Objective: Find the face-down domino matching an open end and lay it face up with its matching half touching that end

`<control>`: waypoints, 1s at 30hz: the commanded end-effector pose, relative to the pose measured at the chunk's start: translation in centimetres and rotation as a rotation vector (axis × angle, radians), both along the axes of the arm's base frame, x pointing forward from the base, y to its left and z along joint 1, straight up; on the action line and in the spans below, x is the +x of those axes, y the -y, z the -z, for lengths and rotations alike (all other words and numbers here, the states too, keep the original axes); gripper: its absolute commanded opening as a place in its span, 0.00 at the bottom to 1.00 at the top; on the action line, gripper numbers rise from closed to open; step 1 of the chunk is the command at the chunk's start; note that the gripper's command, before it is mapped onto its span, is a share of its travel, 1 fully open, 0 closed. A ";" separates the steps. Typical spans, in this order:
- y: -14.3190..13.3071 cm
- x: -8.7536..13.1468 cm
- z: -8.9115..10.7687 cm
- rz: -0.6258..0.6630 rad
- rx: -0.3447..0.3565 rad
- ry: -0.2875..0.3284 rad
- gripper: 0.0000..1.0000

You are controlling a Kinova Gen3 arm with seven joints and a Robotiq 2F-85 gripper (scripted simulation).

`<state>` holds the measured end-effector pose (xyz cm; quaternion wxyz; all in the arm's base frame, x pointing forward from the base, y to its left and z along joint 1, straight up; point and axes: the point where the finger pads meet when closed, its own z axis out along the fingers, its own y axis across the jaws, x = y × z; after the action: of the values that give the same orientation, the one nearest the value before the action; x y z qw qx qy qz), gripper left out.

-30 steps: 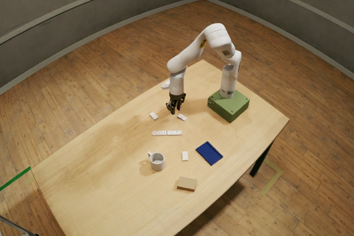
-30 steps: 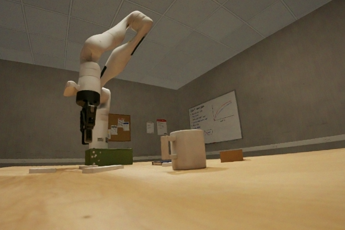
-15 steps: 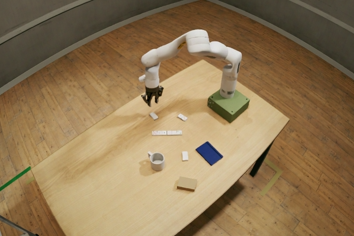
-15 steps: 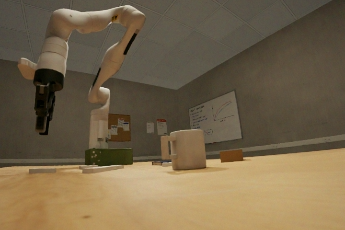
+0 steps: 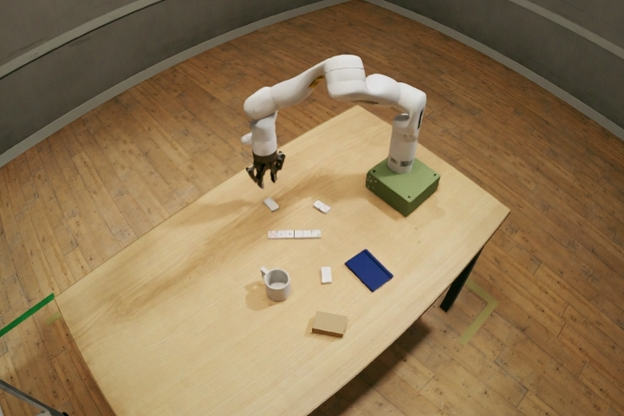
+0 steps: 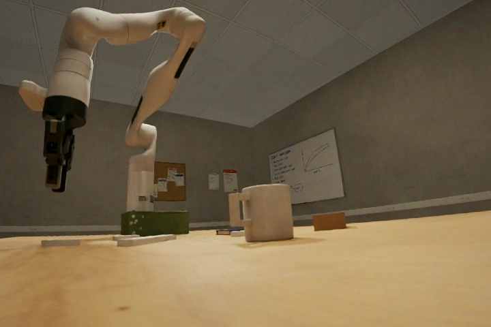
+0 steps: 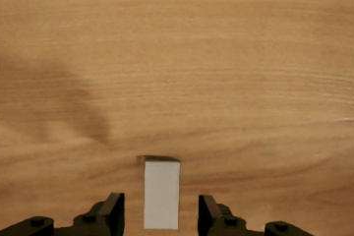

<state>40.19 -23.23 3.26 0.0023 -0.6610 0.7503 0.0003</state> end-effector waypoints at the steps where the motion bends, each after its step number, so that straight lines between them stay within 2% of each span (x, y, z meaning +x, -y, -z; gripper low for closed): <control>1: 0.0 0.0 -0.1 0.000 -0.001 0.001 0.49; 30: 0.0 0.0 0.3 0.000 -0.001 0.001 0.49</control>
<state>40.18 -23.25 3.06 0.0022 -0.6609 0.7504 0.0004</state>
